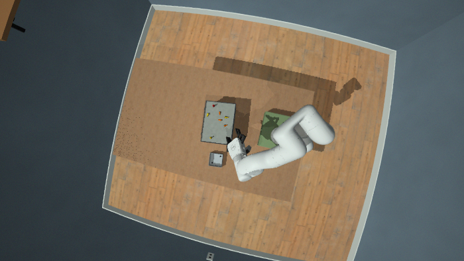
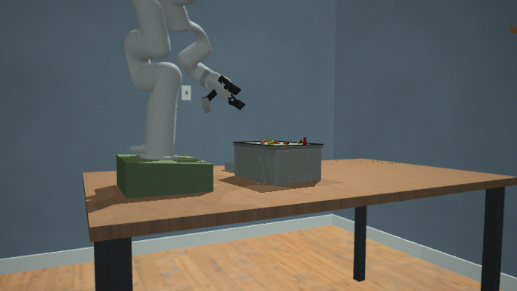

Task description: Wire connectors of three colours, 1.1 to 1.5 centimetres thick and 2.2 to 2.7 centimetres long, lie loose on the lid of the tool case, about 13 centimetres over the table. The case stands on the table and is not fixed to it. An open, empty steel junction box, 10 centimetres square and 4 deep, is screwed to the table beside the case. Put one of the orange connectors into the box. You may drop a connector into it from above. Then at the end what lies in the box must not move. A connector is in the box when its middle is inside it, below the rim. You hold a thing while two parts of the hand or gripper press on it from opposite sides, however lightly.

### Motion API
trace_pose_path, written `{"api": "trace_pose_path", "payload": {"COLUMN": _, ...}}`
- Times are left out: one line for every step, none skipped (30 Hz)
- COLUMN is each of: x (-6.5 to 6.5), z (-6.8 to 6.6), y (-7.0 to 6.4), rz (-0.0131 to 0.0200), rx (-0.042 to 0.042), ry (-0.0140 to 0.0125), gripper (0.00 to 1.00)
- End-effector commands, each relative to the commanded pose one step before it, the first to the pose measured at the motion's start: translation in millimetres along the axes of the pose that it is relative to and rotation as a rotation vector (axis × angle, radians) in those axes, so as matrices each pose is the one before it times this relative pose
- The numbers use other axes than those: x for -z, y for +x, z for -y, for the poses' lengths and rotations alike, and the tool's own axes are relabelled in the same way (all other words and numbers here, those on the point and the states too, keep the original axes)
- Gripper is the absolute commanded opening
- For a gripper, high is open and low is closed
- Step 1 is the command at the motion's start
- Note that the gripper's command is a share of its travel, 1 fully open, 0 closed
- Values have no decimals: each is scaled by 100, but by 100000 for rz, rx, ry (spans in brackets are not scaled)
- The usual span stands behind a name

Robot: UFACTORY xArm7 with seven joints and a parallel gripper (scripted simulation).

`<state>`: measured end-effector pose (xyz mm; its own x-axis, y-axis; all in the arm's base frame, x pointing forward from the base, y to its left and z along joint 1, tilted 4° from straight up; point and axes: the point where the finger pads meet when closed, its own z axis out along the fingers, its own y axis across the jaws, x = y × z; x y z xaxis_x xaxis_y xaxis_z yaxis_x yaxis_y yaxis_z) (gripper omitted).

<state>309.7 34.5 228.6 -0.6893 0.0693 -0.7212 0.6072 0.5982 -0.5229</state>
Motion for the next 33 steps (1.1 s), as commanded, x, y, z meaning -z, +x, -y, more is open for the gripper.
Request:
{"api": "trace_pose_path", "payload": {"x": 136, "z": 93, "y": -163, "rz": -33, "rx": -122, "ry": -142, "gripper": 100}}
{"api": "trace_pose_path", "payload": {"x": 0, "z": 0, "y": 0, "rz": 0, "rx": 0, "ry": 0, "gripper": 100}}
{"api": "trace_pose_path", "payload": {"x": 0, "z": 0, "y": 0, "rz": 0, "rx": 0, "ry": 0, "gripper": 100}}
{"api": "trace_pose_path", "payload": {"x": -1, "z": 0, "y": 0, "rz": -13, "rx": -12, "ry": 1, "gripper": 100}}
{"api": "trace_pose_path", "payload": {"x": -8, "z": 0, "y": 3, "rz": -87, "rx": -79, "ry": 10, "gripper": 100}}
{"api": "trace_pose_path", "payload": {"x": -20, "z": -1, "y": 7, "rz": -226, "rx": -206, "ry": 26, "gripper": 100}}
{"api": "trace_pose_path", "payload": {"x": -38, "z": -1, "y": 12, "rz": -422, "rx": -385, "ry": 48, "gripper": 100}}
{"api": "trace_pose_path", "payload": {"x": -59, "z": -2, "y": 19, "rz": -666, "rx": -609, "ry": 77, "gripper": 100}}
{"api": "trace_pose_path", "payload": {"x": -84, "z": -3, "y": 26, "rz": -948, "rx": -873, "ry": 113, "gripper": 100}}
{"api": "trace_pose_path", "payload": {"x": -111, "z": -4, "y": 33, "rz": -1261, "rx": -1170, "ry": 155, "gripper": 100}}
{"api": "trace_pose_path", "payload": {"x": -140, "z": -6, "y": 38, "rz": -1595, "rx": -1497, "ry": 204, "gripper": 100}}
{"api": "trace_pose_path", "payload": {"x": -169, "z": -8, "y": 40, "rz": -1942, "rx": -1847, "ry": 261, "gripper": 100}}
{"api": "trace_pose_path", "payload": {"x": -199, "z": -11, "y": 40, "rz": -2294, "rx": -2219, "ry": 326, "gripper": 100}}
{"api": "trace_pose_path", "payload": {"x": -227, "z": -14, "y": 35, "rz": -2644, "rx": -2607, "ry": 399, "gripper": 100}}
{"api": "trace_pose_path", "payload": {"x": -253, "z": -20, "y": 25, "rz": -2984, "rx": -3009, "ry": 480, "gripper": 100}}
{"api": "trace_pose_path", "payload": {"x": -277, "z": -27, "y": 10, "rz": -3308, "rx": -3419, "ry": 567, "gripper": 100}}
{"api": "trace_pose_path", "payload": {"x": -297, "z": -37, "y": -12, "rz": -3608, "rx": -3836, "ry": 661, "gripper": 100}}
{"api": "trace_pose_path", "payload": {"x": -313, "z": -50, "y": -41, "rz": -3881, "rx": -4254, "ry": 758, "gripper": 100}}
{"api": "trace_pose_path", "payload": {"x": 0, "z": 0, "y": 0, "rz": 0, "rx": 0, "ry": 0, "gripper": 100}}
{"api": "trace_pose_path", "payload": {"x": 0, "z": 0, "y": 0, "rz": 0, "rx": 0, "ry": 0, "gripper": 100}}
{"api": "trace_pose_path", "payload": {"x": -325, "z": -68, "y": -76, "rz": -4120, "rx": -4670, "ry": 858, "gripper": 100}}
{"api": "trace_pose_path", "payload": {"x": -330, "z": -90, "y": -117, "rz": -4323, "rx": -5078, "ry": 956, "gripper": 100}}
{"api": "trace_pose_path", "payload": {"x": -329, "z": -117, "y": -163, "rz": -4470, "rx": -5452, "ry": 1046, "gripper": 100}}
{"api": "trace_pose_path", "payload": {"x": -162, "z": -73, "y": -101, "rz": -2290, "rx": -2877, "ry": 557, "gripper": 100}}
{"api": "trace_pose_path", "payload": {"x": -208, "z": -109, "y": -151, "rz": -3023, "rx": -3886, "ry": 757, "gripper": 100}}
{"api": "trace_pose_path", "payload": {"x": -217, "z": -137, "y": -187, "rz": -3294, "rx": -4354, "ry": 851, "gripper": 100}}
{"api": "trace_pose_path", "payload": {"x": -199, "z": -152, "y": -203, "rz": -3161, "rx": -4302, "ry": 840, "gripper": 100}}
{"api": "trace_pose_path", "payload": {"x": -180, "z": -166, "y": -215, "rz": -3018, "rx": -4222, "ry": 822, "gripper": 100}}
{"api": "trace_pose_path", "payload": {"x": -165, "z": -184, "y": -231, "rz": -2953, "rx": -4244, "ry": 822, "gripper": 100}}
{"api": "trace_pose_path", "payload": {"x": -153, "z": -204, "y": -248, "rz": -2919, "rx": -4309, "ry": 827, "gripper": 100}}
{"api": "trace_pose_path", "payload": {"x": -138, "z": -225, "y": -263, "rz": -2862, "rx": -4338, "ry": 824, "gripper": 100}}
{"api": "trace_pose_path", "payload": {"x": -124, "z": -247, "y": -278, "rz": -2822, "rx": -4391, "ry": 822, "gripper": 100}}
{"api": "trace_pose_path", "payload": {"x": -109, "z": -268, "y": -289, "rz": -2759, "rx": -4405, "ry": 811, "gripper": 100}}
